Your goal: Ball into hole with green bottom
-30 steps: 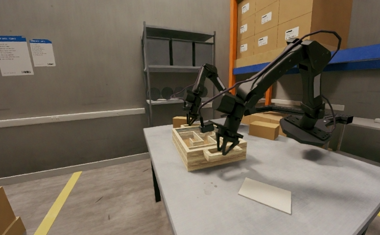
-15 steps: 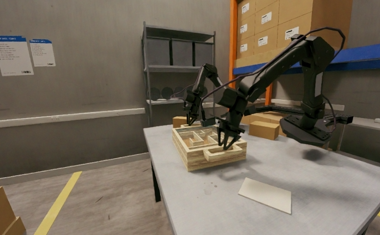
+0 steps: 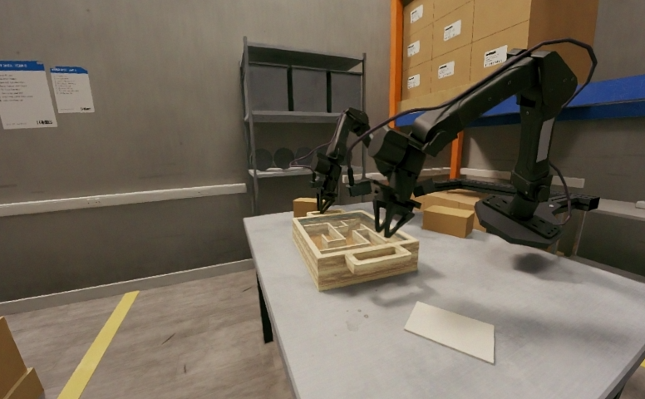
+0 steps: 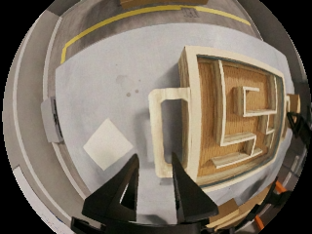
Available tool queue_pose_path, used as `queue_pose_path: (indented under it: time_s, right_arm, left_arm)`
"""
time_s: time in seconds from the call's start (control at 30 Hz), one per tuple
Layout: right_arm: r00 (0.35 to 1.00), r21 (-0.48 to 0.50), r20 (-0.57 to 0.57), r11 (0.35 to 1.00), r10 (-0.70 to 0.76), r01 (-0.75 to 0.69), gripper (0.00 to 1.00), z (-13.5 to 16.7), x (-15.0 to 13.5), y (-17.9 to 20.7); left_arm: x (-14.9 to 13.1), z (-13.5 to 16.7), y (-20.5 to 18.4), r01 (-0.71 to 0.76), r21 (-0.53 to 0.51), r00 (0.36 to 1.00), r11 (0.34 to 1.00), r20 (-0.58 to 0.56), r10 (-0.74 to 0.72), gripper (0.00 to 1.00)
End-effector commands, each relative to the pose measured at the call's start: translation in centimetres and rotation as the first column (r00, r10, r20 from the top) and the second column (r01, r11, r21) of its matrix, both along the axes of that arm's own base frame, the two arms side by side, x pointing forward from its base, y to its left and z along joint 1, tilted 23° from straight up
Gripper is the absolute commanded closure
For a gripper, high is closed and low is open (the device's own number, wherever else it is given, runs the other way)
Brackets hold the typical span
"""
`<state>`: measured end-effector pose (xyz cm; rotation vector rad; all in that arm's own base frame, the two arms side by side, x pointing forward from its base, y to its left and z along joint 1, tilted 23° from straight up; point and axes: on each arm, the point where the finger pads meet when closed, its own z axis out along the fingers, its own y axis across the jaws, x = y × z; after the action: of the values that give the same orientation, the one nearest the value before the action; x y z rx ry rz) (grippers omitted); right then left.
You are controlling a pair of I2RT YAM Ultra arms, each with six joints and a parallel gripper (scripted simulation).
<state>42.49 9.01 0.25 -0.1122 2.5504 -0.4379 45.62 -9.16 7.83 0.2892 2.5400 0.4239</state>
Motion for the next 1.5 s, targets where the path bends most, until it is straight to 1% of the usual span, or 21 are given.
queue_pose_path:
  time_s: [0.0, 0.07, 0.1, 0.13, 0.23, 0.27, 0.43, 0.47, 0.53, 0.57, 0.6, 0.63, 0.73, 0.8, 0.93, 1.1, 1.13, 1.17, 1.47]
  right_arm:
    - [0.997, 0.02, 0.077, 0.999, 0.025, -0.026, 0.62, 2.5, 1.8, 1.6]
    - [0.997, 0.02, 0.077, 0.999, 0.025, -0.026, 0.62, 2.5, 1.8, 1.6]
    - [0.997, 0.02, 0.077, 0.999, 0.025, -0.026, 0.62, 2.5, 1.8, 1.6]
    - [0.997, 0.02, 0.077, 0.999, 0.025, -0.026, 0.62, 2.5, 1.8, 1.6]
    - [0.997, 0.02, 0.077, 0.999, 0.025, -0.026, 0.62, 2.5, 1.8, 1.6]
    - [0.997, 0.029, 0.077, 1.0, 0.009, -0.012, 0.62, 3.2, 1.3, 1.6]
    - [0.998, 0.026, 0.069, 1.0, 0.006, -0.008, 0.62, 3.9, 0.5, 1.8]
    - [0.998, 0.024, 0.064, 1.0, 0.007, -0.009, 0.62, 4.0, 0.1, 1.8]
    - [0.998, 0.024, 0.064, 1.0, 0.007, -0.009, 0.62, 4.0, 0.1, 1.8]
    - [0.999, 0.016, 0.047, 1.0, 0.008, -0.009, 0.62, 3.7, -0.7, 1.7]
    - [0.998, 0.022, 0.057, 1.0, 0.008, -0.009, 0.62, 4.3, -0.5, 1.9]
    - [0.999, 0.014, 0.042, 1.0, 0.009, -0.009, 0.62, 4.0, -1.2, 1.8]
    - [0.999, 0.015, 0.042, 1.0, 0.009, -0.01, 0.62, 4.9, -1.8, 2.1]
    - [0.998, 0.027, 0.064, 1.0, 0.009, -0.01, 0.62, 6.2, -1.5, 2.6]
    - [0.998, 0.03, 0.068, 0.999, 0.009, -0.011, 0.62, 7.5, -2.2, 3.1]
    - [0.998, 0.027, 0.062, 1.0, 0.009, -0.01, 0.62, 7.2, -2.3, 3.1]
    - [0.999, 0.017, 0.044, 1.0, 0.009, -0.01, 0.62, 6.5, -2.9, 2.7]
    - [0.997, 0.033, 0.073, 0.999, 0.012, -0.015, 0.62, 7.7, -2.3, 3.2]
    - [0.998, 0.026, 0.061, 1.0, 0.012, -0.013, 0.62, 7.0, -2.6, 3.0]
  left_arm:
    - [-0.6, 0.0, -0.4, 0.001, 0.009, 1.0, 1.0, -0.018, -0.001, 0.62]
    - [-0.7, -1.0, -0.5, 0.004, 0.017, 0.999, 1.0, -0.039, -0.003, 0.62]
    - [-0.7, -1.0, -0.5, 0.005, 0.014, 0.999, 1.0, -0.038, -0.005, 0.62]
    - [-0.6, -0.1, -0.6, 0.005, 0.006, 1.0, 1.0, -0.019, -0.005, 0.62]
    - [-0.6, -0.3, -0.5, 0.005, 0.008, 1.0, 1.0, -0.023, -0.004, 0.62]
    - [-0.7, -0.7, -0.4, 0.004, 0.012, 0.999, 1.0, -0.033, -0.003, 0.62]
    - [-0.7, -0.7, -0.4, 0.004, 0.012, 0.999, 1.0, -0.033, -0.003, 0.62]
    - [-0.7, -0.7, -0.4, 0.004, 0.012, 0.999, 1.0, -0.033, -0.003, 0.62]
    - [-0.7, -0.7, -0.4, 0.004, 0.012, 0.999, 1.0, -0.033, -0.003, 0.62]
    - [-0.7, -0.7, -0.4, 0.004, 0.012, 0.999, 1.0, -0.033, -0.003, 0.62]
    - [-0.7, -0.7, -0.4, 0.004, 0.012, 0.999, 1.0, -0.033, -0.003, 0.62]
    - [-0.7, -0.7, -0.4, 0.004, 0.012, 0.999, 1.0, -0.033, -0.003, 0.62]
    - [-0.7, -0.7, -0.4, 0.004, 0.012, 0.999, 1.0, -0.033, -0.003, 0.62]
    - [-0.7, -0.7, -0.4, 0.004, 0.012, 0.999, 1.0, -0.033, -0.004, 0.62]
    - [-0.7, -0.7, -0.4, 0.004, 0.012, 0.999, 1.0, -0.033, -0.004, 0.62]
    - [-0.7, -0.7, -0.4, 0.004, 0.012, 0.999, 1.0, -0.033, -0.004, 0.62]
    - [-0.7, -0.7, -0.4, 0.004, 0.012, 0.999, 1.0, -0.033, -0.004, 0.62]
    - [-0.7, -0.7, -0.4, 0.004, 0.012, 0.999, 1.0, -0.033, -0.004, 0.62]
    - [-0.7, -0.7, -0.4, 0.004, 0.012, 0.999, 1.0, -0.033, -0.004, 0.62]
